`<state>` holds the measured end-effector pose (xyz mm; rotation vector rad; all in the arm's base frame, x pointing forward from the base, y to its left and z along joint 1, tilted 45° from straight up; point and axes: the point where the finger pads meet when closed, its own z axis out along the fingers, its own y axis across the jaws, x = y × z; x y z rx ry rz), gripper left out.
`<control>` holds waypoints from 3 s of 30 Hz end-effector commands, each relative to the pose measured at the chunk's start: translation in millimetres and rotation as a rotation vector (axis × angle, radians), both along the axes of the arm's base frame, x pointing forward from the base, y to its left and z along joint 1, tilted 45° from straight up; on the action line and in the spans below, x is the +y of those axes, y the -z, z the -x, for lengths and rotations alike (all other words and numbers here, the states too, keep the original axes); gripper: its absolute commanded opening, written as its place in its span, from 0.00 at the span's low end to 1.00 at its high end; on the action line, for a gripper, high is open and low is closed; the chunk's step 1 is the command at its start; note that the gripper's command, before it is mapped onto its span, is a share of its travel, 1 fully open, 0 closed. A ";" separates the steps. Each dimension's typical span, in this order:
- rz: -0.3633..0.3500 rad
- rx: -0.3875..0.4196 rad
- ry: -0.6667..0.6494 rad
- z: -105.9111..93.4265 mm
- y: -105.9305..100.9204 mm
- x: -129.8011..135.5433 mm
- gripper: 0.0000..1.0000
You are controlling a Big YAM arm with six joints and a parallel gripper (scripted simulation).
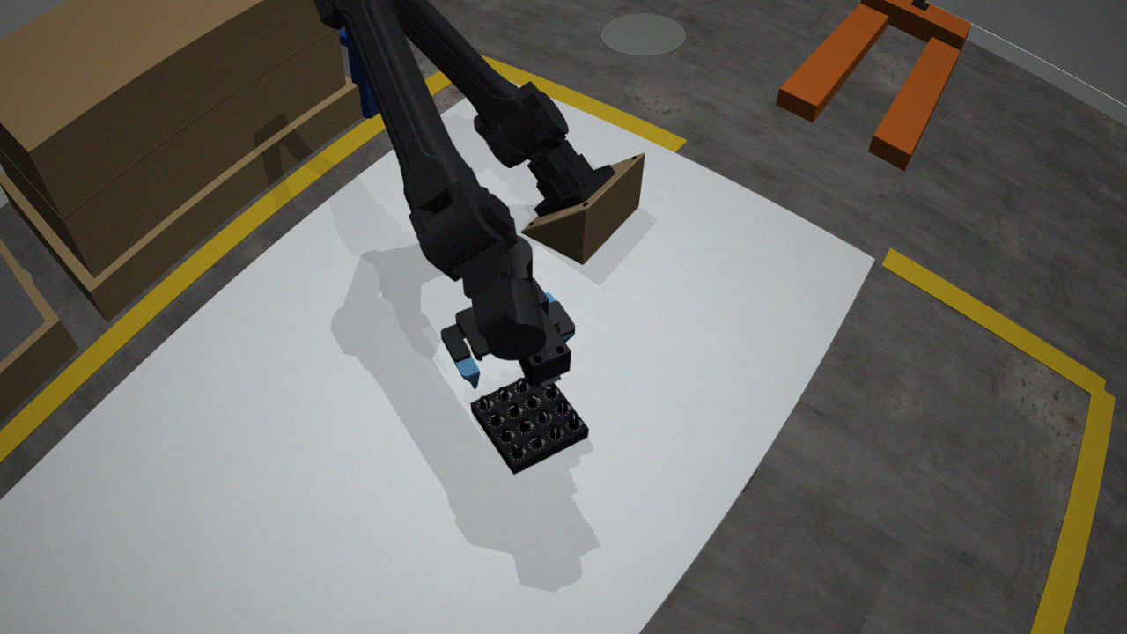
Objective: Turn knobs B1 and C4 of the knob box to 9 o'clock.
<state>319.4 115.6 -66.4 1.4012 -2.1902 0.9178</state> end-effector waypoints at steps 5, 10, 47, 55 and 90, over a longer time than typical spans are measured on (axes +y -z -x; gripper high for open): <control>-0.028 -0.206 0.165 -20.7 2.5 31.0 1.00; -0.031 -0.281 0.258 -26.1 5.0 30.8 1.00; -0.074 -0.921 0.910 -48.0 27.9 78.2 1.00; -0.081 -1.054 1.051 -52.4 33.3 86.3 1.00; -0.057 -1.066 1.078 -47.0 35.2 72.1 0.18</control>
